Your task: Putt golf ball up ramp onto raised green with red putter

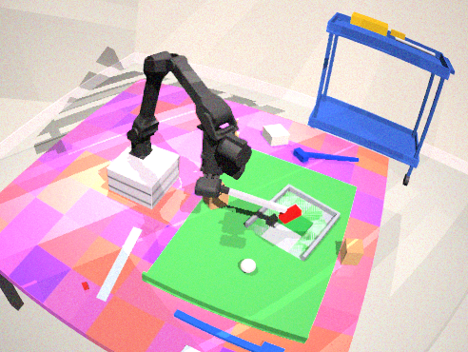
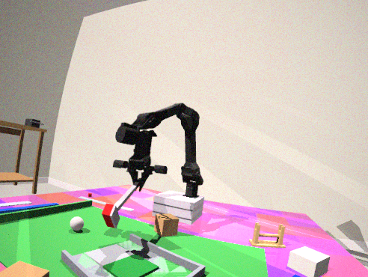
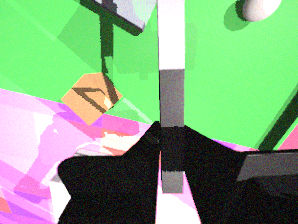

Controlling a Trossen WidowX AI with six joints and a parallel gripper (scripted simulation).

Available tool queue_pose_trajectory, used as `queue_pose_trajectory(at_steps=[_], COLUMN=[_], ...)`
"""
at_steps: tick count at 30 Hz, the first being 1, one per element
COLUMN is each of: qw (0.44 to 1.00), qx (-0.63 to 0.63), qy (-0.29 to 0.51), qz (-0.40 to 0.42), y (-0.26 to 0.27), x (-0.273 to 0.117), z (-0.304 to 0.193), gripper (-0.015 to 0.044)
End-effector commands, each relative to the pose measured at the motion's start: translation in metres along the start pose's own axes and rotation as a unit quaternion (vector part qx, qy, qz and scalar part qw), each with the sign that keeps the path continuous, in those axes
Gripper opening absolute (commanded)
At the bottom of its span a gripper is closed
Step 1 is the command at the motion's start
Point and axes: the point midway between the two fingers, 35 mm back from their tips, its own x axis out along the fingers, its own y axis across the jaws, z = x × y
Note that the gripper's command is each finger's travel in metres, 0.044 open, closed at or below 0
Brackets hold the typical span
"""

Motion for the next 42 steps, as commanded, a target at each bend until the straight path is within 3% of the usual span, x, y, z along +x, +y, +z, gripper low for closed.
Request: queue_pose_trajectory(at_steps=[1, 18, 42], qw=[0.999, 0.963, 0.962], qx=[0.052, 0.269, 0.272], qy=[0.002, 0.023, 0.023], qz=[-0.006, -0.019, -0.019], y=[-0.020, -0.091, -0.093], x=[-0.004, -0.016, 0.032], z=[-0.010, -0.079, -0.082], gripper=[0.0000, 0.0000, 0.0000])
